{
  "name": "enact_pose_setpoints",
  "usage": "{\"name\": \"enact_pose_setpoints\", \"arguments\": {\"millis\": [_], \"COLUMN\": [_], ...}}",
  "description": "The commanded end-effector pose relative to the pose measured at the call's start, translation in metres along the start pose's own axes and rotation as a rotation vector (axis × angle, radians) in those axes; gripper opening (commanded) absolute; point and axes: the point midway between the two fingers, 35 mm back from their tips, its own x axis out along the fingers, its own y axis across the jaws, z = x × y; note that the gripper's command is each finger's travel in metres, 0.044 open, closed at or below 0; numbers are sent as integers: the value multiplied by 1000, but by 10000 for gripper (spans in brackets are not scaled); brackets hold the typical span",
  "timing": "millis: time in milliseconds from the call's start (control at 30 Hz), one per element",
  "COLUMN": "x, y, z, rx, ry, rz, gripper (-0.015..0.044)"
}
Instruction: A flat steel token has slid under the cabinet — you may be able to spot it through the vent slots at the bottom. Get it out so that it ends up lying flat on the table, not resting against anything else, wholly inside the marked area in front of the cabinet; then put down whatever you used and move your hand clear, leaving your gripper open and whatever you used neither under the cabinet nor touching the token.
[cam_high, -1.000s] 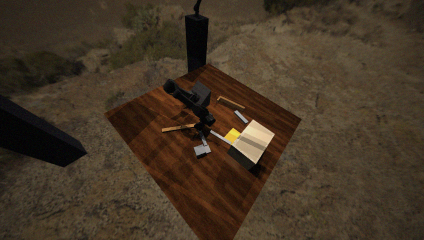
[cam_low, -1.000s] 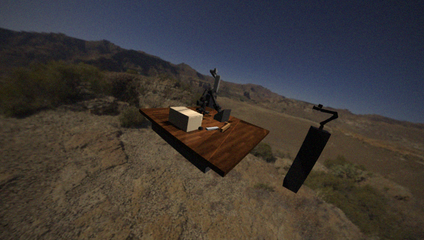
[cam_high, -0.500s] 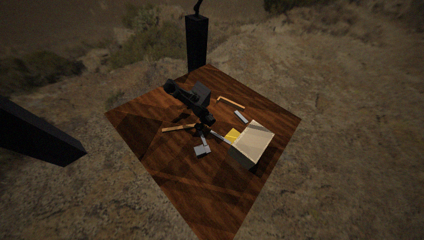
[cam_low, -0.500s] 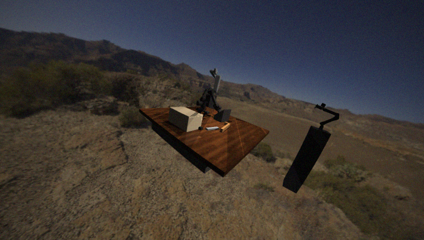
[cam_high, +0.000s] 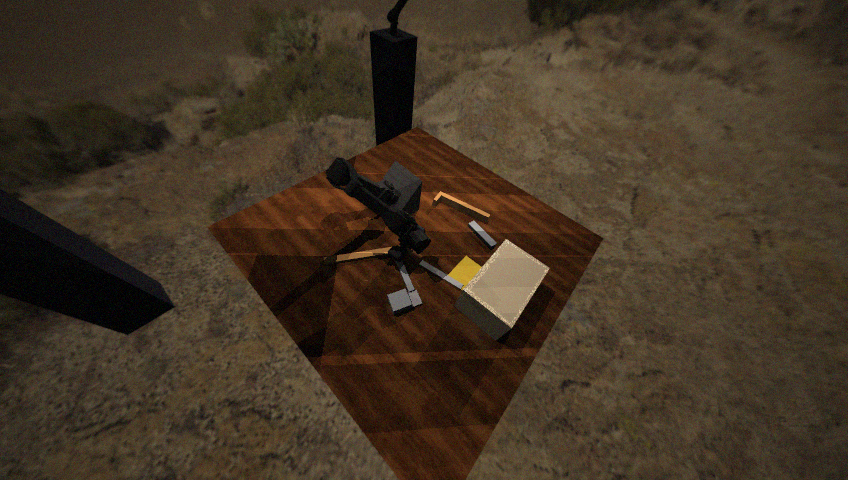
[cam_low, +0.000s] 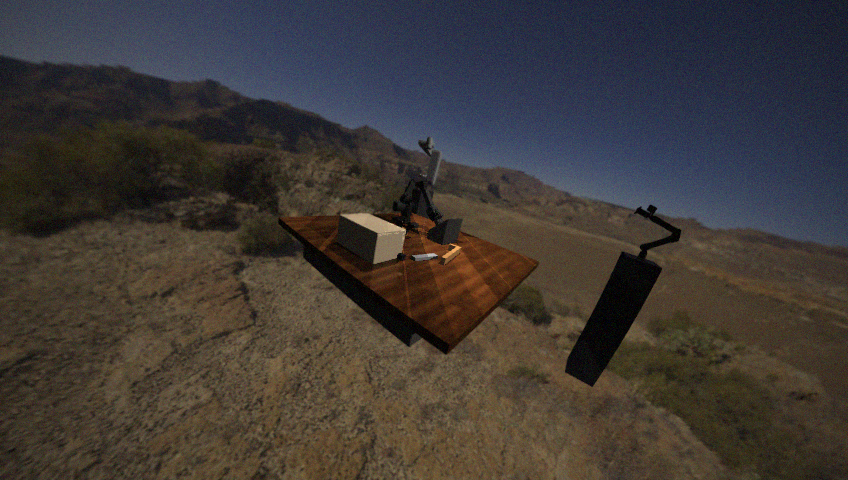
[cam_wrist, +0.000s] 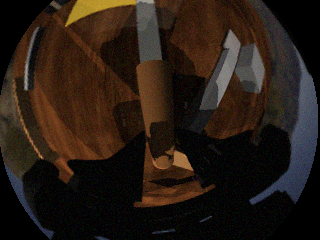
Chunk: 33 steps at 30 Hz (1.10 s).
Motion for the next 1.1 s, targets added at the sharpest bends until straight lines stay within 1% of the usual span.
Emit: {"name": "enact_pose_setpoints", "arguments": {"millis": [0,233,333,367,1067], "x": [0,0,0,0,-1], "y": [0,0,0,0,0], "z": [0,0,0,0,20], "rx": [1,1,1,1,9], "ry": [0,0,0,0,3], "rz": [0,0,0,0,0], "gripper": [132,85,6,0,0]}}
